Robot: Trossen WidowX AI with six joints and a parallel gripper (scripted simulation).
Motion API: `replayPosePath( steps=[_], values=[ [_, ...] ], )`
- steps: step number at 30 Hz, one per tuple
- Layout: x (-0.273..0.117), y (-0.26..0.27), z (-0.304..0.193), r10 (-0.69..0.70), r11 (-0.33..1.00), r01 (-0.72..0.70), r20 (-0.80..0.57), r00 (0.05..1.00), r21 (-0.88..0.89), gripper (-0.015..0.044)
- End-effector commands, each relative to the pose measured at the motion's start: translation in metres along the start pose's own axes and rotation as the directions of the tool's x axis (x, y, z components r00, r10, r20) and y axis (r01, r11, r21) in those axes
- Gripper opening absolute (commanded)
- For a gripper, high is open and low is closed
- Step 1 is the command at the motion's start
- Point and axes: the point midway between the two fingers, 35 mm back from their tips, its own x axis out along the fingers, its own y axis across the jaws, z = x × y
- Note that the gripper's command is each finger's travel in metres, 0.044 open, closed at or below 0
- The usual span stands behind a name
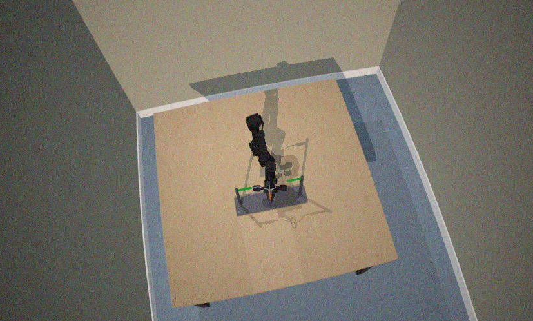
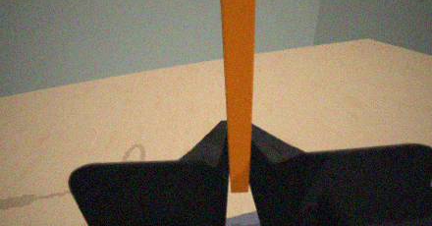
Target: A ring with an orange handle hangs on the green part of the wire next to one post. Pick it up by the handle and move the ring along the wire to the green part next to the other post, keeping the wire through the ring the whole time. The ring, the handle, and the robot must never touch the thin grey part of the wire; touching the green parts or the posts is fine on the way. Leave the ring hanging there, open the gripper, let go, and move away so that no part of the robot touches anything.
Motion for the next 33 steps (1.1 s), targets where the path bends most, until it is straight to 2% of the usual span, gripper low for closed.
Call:
replayPosePath(
  steps=[1,14,33],
  values=[
    [-0.001,0.003,0.002,0.071,0.997,-0.071,0.006,0.997,-0.022,-0.0150],
    [-0.003,0.014,0.002,0.340,0.936,-0.339,-0.010,0.940,-0.091,-0.0150],
    [-0.011,0.027,-0.001,0.644,0.747,-0.643,-0.059,0.763,-0.168,-0.0150]
  ],
)
